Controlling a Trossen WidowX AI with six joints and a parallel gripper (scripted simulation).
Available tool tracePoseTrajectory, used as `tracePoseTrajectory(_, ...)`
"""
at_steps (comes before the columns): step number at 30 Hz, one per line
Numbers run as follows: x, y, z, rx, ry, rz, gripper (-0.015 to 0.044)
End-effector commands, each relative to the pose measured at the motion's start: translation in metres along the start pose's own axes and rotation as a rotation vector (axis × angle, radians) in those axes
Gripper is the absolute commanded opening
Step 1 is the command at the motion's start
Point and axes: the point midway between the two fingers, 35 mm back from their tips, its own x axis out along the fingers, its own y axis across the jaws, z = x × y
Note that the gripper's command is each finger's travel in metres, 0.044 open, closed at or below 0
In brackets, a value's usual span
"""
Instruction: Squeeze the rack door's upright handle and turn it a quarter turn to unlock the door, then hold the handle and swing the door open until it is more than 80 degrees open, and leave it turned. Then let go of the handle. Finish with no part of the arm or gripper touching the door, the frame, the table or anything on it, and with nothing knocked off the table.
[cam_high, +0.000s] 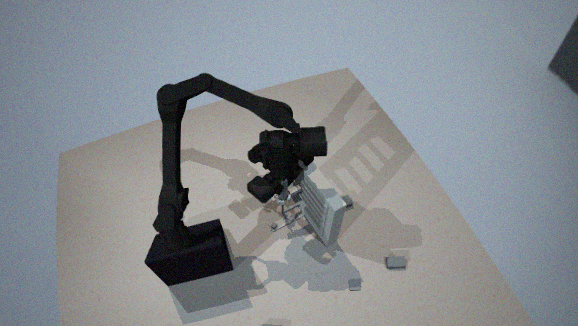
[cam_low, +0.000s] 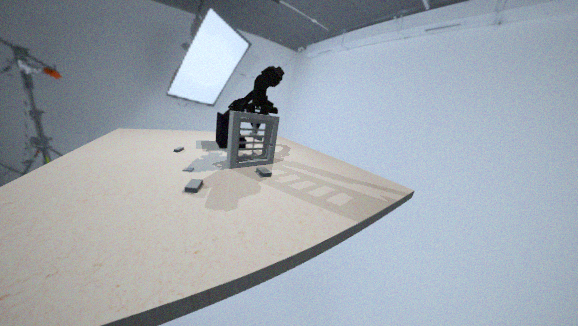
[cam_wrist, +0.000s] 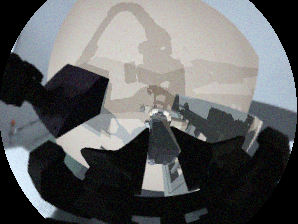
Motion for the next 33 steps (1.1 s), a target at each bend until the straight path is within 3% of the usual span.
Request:
tracePoseTrajectory(1, 0.0003, -0.0011, 0.0003, -0.053, 0.0, -0.003, 0.0025)
tracePoseTrajectory(9, 0.0003, -0.0011, 0.0003, -0.053, 0.0, -0.003, 0.0025)
tracePoseTrajectory(20, 0.0003, -0.0011, 0.0003, -0.053, 0.0, -0.003, 0.0298)
tracePoseTrajectory(33, 0.0003, -0.0011, 0.0003, 0.516, -0.001, -0.003, 0.0298)
